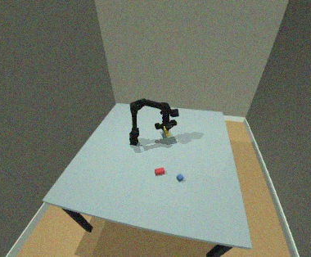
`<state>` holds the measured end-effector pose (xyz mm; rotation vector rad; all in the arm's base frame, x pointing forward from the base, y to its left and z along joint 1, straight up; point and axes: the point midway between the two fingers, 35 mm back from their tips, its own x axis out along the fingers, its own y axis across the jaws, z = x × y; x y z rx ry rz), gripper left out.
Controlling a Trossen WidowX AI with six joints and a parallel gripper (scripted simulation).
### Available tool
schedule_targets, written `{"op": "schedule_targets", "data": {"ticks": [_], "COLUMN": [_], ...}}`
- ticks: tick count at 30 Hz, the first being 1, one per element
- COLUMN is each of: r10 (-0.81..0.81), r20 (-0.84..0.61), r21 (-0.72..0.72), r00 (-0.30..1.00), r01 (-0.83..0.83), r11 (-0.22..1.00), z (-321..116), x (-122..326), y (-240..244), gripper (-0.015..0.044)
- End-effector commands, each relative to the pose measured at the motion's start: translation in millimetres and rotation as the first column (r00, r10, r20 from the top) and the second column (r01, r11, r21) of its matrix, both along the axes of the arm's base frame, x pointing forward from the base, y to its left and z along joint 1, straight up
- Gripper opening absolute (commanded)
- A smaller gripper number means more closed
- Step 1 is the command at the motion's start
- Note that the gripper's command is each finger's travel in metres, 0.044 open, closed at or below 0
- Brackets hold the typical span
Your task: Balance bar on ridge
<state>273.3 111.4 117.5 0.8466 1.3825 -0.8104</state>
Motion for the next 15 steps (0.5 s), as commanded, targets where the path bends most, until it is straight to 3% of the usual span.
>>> {"op": "schedule_targets", "data": {"ticks": [1,15], "r10": [-0.006,-0.008], "r20": [-0.003,-0.003], "r21": [0.004,0.004], "r00": [1.000,1.000], "r01": [0.006,0.008], "r11": [1.000,1.000], "z": [-6.2,-11.4], "x": [-1.0,-1.8], "y": [0.2,-0.3], "gripper": [0.0000,0.0000]}}
